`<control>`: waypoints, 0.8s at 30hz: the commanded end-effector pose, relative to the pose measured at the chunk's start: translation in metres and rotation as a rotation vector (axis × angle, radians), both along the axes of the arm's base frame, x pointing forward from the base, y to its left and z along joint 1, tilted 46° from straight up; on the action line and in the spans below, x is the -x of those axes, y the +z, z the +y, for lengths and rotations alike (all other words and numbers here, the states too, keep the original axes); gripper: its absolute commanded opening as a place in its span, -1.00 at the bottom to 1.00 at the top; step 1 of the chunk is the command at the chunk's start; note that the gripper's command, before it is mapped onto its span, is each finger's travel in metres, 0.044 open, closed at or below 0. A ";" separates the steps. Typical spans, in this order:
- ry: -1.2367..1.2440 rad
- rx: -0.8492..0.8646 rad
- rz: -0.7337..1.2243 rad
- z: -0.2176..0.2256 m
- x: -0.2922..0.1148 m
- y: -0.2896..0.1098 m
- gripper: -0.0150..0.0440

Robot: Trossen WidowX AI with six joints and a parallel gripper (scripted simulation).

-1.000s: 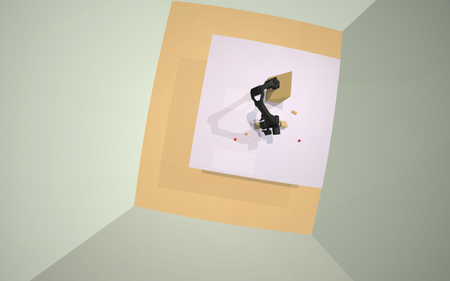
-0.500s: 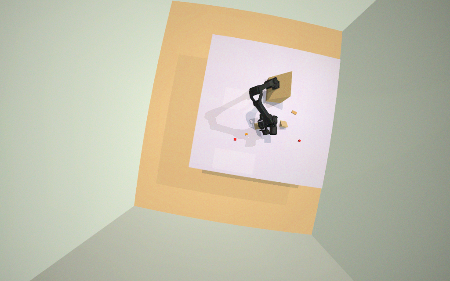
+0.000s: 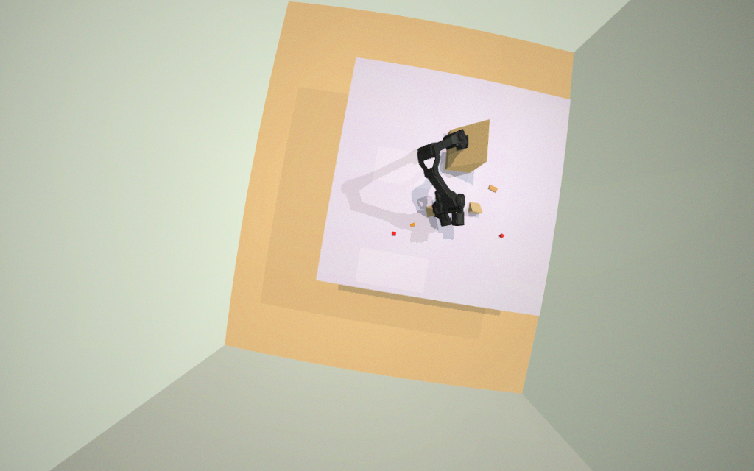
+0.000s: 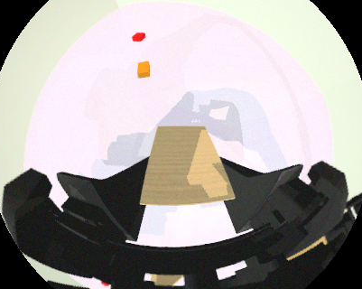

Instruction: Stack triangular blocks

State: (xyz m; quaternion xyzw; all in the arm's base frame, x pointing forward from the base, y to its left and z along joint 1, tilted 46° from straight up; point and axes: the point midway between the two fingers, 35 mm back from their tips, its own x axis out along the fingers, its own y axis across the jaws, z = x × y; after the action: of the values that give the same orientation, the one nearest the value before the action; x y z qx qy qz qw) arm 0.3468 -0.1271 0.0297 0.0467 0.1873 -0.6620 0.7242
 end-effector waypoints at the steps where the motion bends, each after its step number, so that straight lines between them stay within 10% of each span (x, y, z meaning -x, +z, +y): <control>1: 0.000 -0.001 -0.004 0.002 -0.001 0.002 -0.31; 24: -0.089 -0.472 0.057 -0.002 -0.006 0.033 -0.49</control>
State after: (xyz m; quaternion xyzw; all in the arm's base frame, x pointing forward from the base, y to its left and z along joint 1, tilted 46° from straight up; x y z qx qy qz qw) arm 0.3512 -0.1280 0.0559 0.1794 0.3310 -0.6405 0.6694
